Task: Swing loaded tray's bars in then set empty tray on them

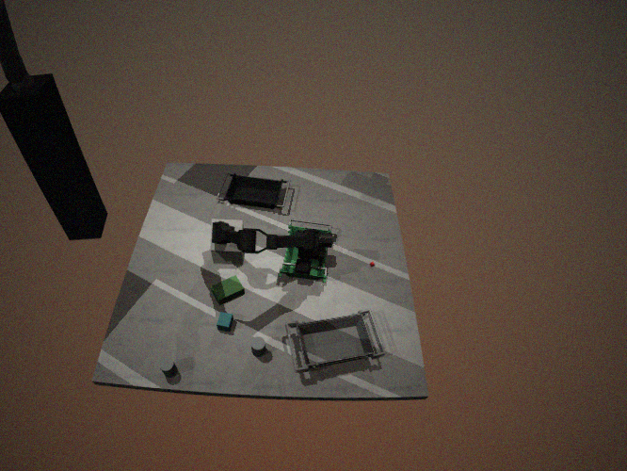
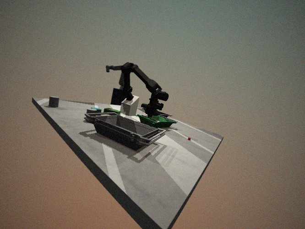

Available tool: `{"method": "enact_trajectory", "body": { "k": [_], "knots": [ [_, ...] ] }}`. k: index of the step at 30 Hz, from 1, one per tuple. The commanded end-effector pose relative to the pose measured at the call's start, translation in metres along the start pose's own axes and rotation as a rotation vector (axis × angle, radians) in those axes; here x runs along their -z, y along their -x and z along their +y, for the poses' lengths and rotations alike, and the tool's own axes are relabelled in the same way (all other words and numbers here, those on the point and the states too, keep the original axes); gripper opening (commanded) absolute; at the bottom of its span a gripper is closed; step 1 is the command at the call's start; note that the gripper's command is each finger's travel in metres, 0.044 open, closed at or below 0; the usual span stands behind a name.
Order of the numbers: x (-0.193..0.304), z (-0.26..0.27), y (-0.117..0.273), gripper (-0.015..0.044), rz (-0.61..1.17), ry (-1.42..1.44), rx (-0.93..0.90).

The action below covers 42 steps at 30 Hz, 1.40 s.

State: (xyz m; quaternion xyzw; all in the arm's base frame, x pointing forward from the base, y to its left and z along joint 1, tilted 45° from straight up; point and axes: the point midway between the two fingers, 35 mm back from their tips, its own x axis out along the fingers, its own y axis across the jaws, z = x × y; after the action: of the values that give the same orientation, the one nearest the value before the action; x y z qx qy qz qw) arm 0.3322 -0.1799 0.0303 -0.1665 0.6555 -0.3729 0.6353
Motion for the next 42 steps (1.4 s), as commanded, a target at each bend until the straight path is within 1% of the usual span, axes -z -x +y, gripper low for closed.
{"method": "enact_trajectory", "body": {
  "k": [1,4,6,33,35,37,42],
  "knots": [
    [-0.003,-0.003,0.022,0.0086,-0.010,-0.008,0.002],
    [-0.003,-0.004,0.033,0.0086,-0.010,-0.008,0.002],
    [-0.003,-0.001,0.027,0.0086,-0.014,0.000,-0.002],
    [-0.004,0.000,0.030,0.0086,-0.014,0.001,-0.002],
    [-0.006,0.001,0.041,0.0086,-0.014,0.007,-0.005],
    [-0.009,0.003,0.060,0.0086,-0.014,0.016,-0.007],
    [-0.008,0.004,0.134,0.0086,-0.011,0.048,-0.003]
  ]
}}
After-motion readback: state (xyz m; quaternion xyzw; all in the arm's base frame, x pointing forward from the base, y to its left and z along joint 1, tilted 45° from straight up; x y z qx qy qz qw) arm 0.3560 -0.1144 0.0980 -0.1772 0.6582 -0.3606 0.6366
